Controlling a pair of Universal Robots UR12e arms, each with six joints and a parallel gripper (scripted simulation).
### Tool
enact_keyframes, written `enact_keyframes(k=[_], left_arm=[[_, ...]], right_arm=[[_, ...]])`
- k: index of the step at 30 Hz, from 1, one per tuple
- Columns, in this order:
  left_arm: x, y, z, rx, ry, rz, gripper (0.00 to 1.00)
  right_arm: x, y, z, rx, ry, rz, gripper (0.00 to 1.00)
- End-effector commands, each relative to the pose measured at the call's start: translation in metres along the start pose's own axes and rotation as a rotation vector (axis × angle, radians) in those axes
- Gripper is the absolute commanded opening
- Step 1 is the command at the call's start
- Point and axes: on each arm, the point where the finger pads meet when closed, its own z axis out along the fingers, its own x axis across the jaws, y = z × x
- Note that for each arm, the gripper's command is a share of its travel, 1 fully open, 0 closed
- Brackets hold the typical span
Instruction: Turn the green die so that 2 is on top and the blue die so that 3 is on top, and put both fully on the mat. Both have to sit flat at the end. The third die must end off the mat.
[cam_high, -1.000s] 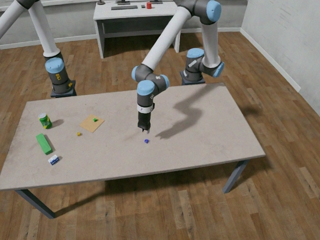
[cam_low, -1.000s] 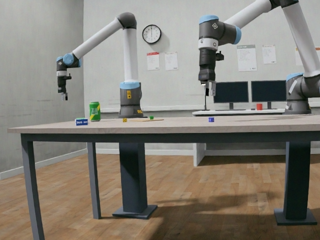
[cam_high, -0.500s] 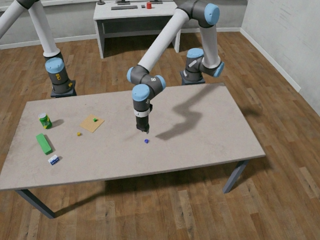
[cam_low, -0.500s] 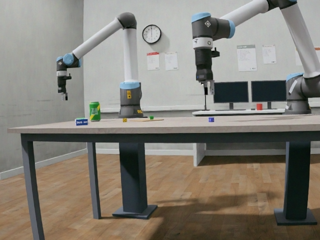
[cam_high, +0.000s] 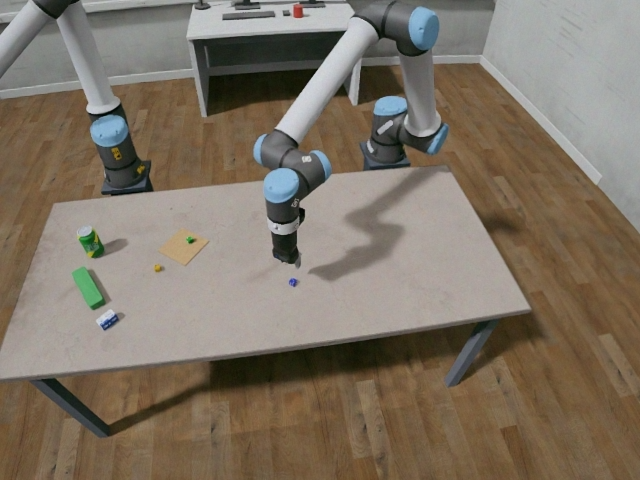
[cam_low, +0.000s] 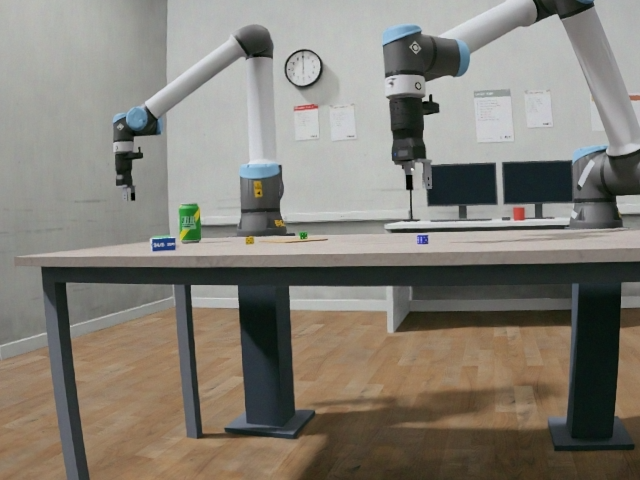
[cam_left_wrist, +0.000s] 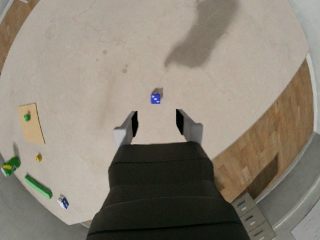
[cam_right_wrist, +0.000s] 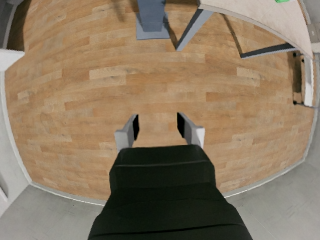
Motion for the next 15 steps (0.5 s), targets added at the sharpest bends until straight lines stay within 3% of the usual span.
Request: enact_keyframes(k=[1,15], left_arm=[[-0.0001,0.0007,-0.0015,-0.002,0.000,0.000,1.00],[-0.0009,0.0001,-0.0010,-0.002,0.000,-0.033,1.00]], right_arm=[[0.0002,0.0006,-0.0008,-0.002,0.000,0.000,1.00],[0.0002,0.0006,-0.0008,-0.002,0.000,0.000,1.00]])
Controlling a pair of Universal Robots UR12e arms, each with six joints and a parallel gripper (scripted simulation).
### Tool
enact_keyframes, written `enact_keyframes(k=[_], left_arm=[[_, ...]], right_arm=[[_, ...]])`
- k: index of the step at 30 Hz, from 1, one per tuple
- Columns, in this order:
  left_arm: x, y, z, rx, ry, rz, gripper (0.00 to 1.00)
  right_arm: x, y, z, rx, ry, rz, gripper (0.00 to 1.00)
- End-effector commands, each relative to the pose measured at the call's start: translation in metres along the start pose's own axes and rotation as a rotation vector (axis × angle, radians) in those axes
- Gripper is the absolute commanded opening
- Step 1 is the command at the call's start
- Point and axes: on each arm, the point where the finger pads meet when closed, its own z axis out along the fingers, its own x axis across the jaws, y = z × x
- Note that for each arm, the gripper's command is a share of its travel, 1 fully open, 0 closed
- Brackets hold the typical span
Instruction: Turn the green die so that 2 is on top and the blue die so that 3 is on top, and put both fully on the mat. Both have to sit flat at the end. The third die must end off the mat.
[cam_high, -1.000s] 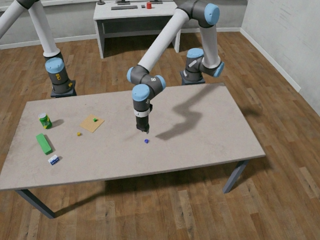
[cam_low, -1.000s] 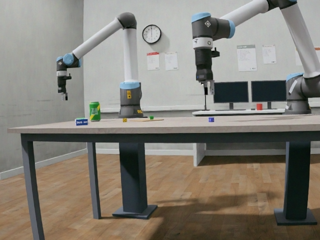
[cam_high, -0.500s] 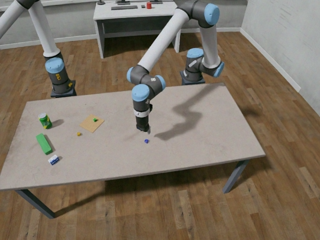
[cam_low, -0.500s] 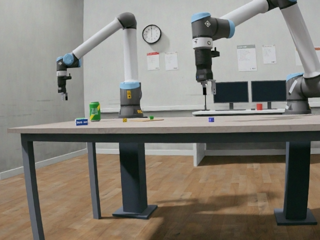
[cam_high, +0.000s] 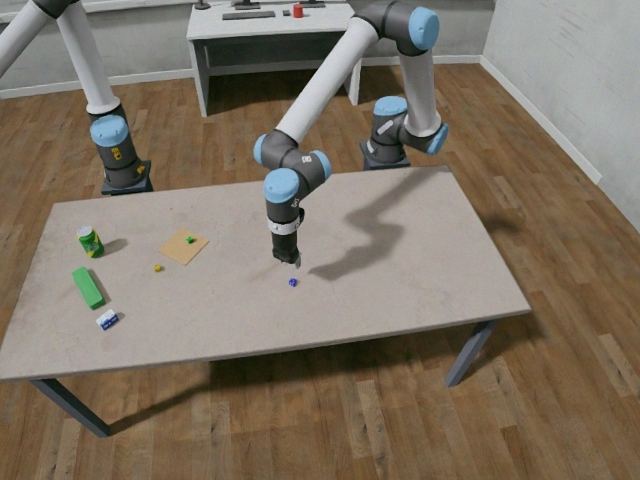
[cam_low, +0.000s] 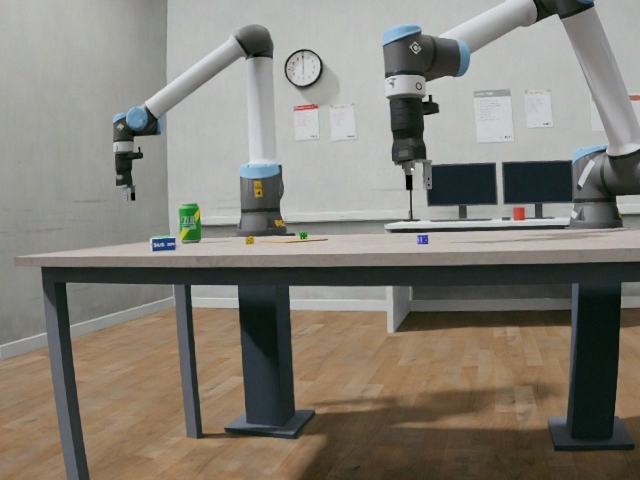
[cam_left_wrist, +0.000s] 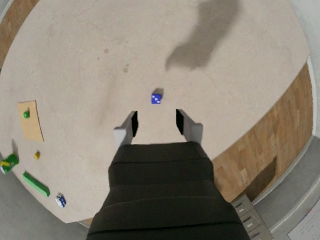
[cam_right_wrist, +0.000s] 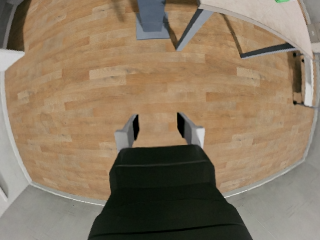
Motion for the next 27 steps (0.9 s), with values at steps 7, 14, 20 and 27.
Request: enact_keyframes(k=[7,14,20,27], left_arm=[[-0.0015,-0.0003,-0.0008,-0.003,0.000,-0.054,1.00],[-0.0040,-0.0020,0.0008,-0.002,-0.001,-0.158,1.00],[-0.0071,-0.0037,0.0027,-0.002,-0.001,-0.288,1.00],[-0.0103,-0.0051,0.0047,-0.002,-0.001,-0.425,1.00]], right_arm=[[0.0002,0.0006,-0.0008,-0.002,0.000,0.000,1.00],[0.0002,0.0006,-0.0008,-0.002,0.000,0.000,1.00],[0.0002,0.0006,-0.0008,-0.002,0.000,0.000,1.00],[0.0002,0.0006,-0.0008,-0.002,0.000,0.000,1.00]])
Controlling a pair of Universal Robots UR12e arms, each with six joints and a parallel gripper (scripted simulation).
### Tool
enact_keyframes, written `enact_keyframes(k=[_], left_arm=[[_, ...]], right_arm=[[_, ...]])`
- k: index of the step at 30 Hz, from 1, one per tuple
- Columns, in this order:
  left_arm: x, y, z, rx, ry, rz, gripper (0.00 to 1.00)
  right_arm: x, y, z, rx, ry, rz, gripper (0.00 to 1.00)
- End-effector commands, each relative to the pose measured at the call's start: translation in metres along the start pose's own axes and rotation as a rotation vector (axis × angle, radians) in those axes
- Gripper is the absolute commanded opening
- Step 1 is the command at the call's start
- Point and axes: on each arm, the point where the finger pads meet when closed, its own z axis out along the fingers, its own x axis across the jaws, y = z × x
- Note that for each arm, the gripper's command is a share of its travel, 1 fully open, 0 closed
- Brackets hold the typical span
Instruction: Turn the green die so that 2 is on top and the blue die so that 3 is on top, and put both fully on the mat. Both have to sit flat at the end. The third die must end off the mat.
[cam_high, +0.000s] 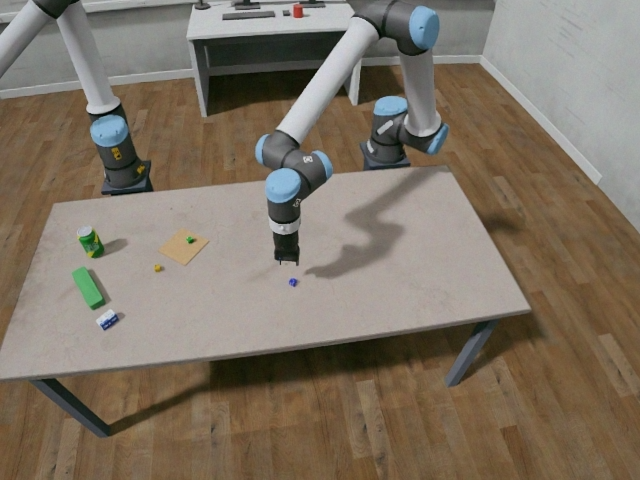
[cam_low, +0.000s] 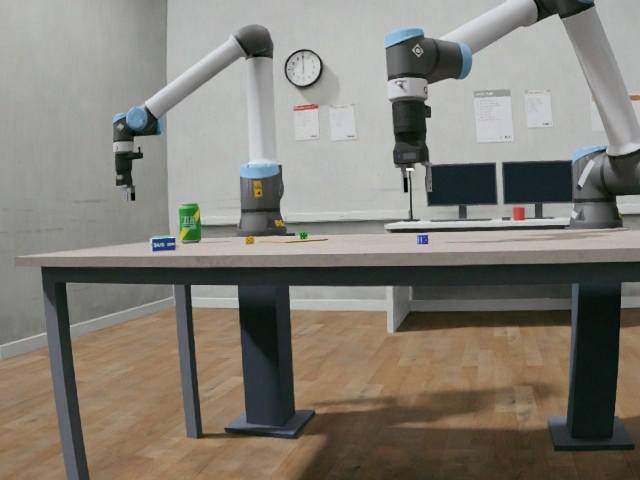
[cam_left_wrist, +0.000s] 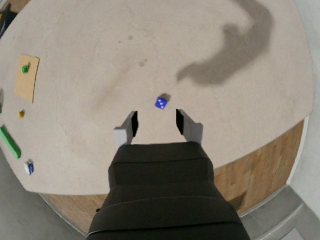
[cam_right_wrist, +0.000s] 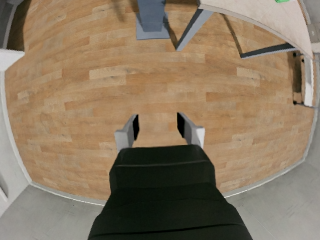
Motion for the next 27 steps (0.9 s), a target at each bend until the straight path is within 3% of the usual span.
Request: enact_keyframes(k=[1,10,12,27], left_arm=[[-0.002,-0.001,0.000,-0.002,-0.001,-0.087,1.00],[-0.007,-0.004,0.004,-0.002,-0.001,-0.400,1.00],[-0.007,-0.004,0.004,-0.002,-0.001,-0.400,1.00],[-0.014,-0.006,0.013,-0.002,-0.002,-1.033,1.00]], right_arm=[[0.000,0.001,-0.001,-0.002,0.000,0.000,1.00],[0.000,0.001,-0.001,-0.002,0.000,0.000,1.00],[0.000,0.001,-0.001,-0.002,0.000,0.000,1.00],[0.000,0.001,-0.001,-0.002,0.000,0.000,1.00]])
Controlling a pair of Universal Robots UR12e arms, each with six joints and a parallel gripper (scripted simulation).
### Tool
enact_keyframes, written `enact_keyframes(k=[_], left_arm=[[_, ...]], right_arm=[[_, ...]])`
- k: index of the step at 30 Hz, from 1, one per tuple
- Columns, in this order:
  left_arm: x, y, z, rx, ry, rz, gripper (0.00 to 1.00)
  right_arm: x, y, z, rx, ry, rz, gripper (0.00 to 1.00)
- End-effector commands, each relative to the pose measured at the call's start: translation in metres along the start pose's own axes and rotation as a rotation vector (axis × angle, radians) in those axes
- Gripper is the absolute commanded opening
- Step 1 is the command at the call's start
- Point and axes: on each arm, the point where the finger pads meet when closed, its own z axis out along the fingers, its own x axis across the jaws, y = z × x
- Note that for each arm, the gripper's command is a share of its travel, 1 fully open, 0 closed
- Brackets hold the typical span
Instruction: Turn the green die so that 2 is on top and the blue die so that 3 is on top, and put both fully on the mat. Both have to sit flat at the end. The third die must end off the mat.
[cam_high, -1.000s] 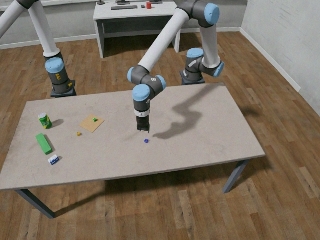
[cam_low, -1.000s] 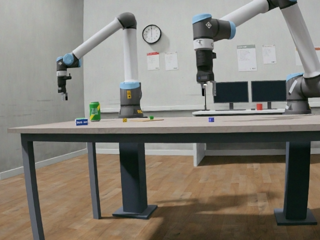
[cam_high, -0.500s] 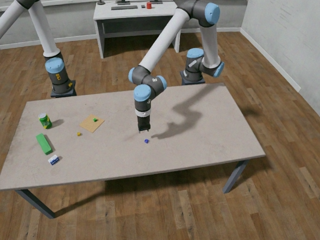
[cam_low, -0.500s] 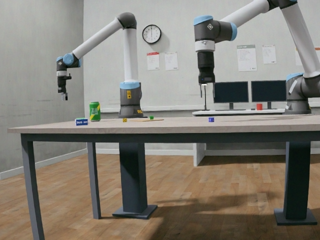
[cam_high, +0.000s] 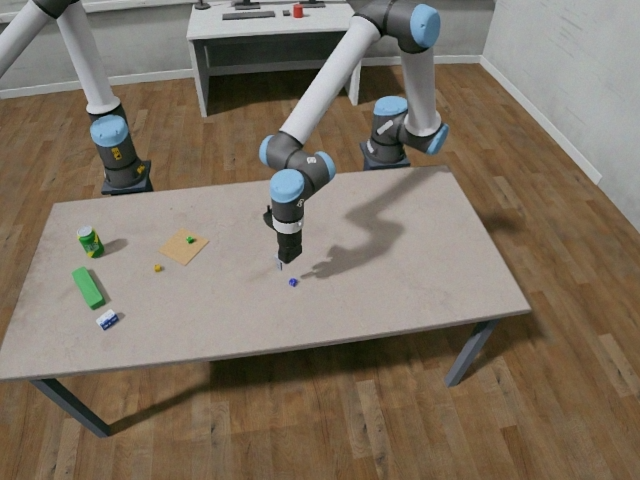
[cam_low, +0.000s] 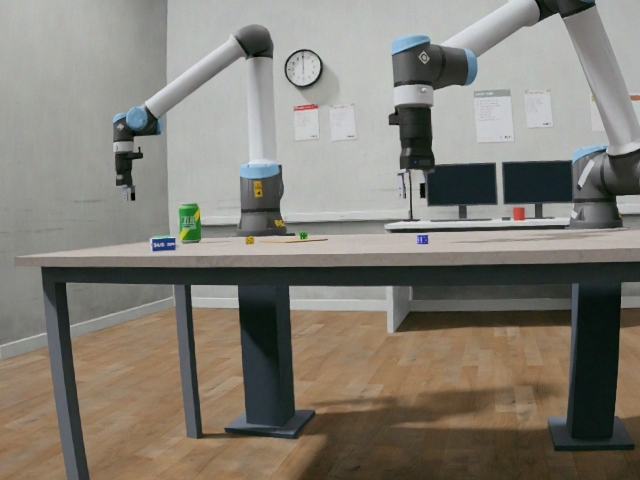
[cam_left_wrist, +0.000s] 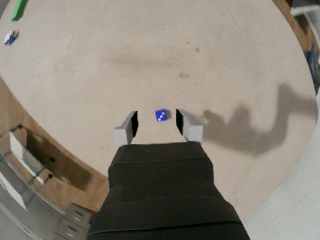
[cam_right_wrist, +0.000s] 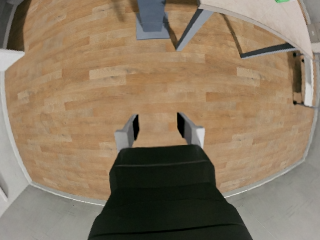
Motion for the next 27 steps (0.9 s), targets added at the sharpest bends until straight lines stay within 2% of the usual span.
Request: enact_keyframes(k=[1,2,17,19,27], left_arm=[[-0.002,0.000,0.000,-0.003,-0.003,-0.103,1.00],[-0.002,0.000,0.000,-0.003,-0.003,-0.103,1.00],[-0.003,0.003,0.009,-0.002,-0.004,-0.759,1.00],[-0.003,0.003,0.009,-0.002,-0.004,-0.759,1.00],[-0.002,0.008,0.013,-0.001,-0.004,-1.071,1.00]], right_arm=[[0.000,0.001,-0.001,-0.002,0.000,0.000,1.00],[0.000,0.001,-0.001,-0.002,0.000,0.000,1.00],[0.000,0.001,-0.001,-0.002,0.000,0.000,1.00],[0.000,0.001,-0.001,-0.002,0.000,0.000,1.00],[0.000,0.001,-0.001,-0.002,0.000,0.000,1.00]])
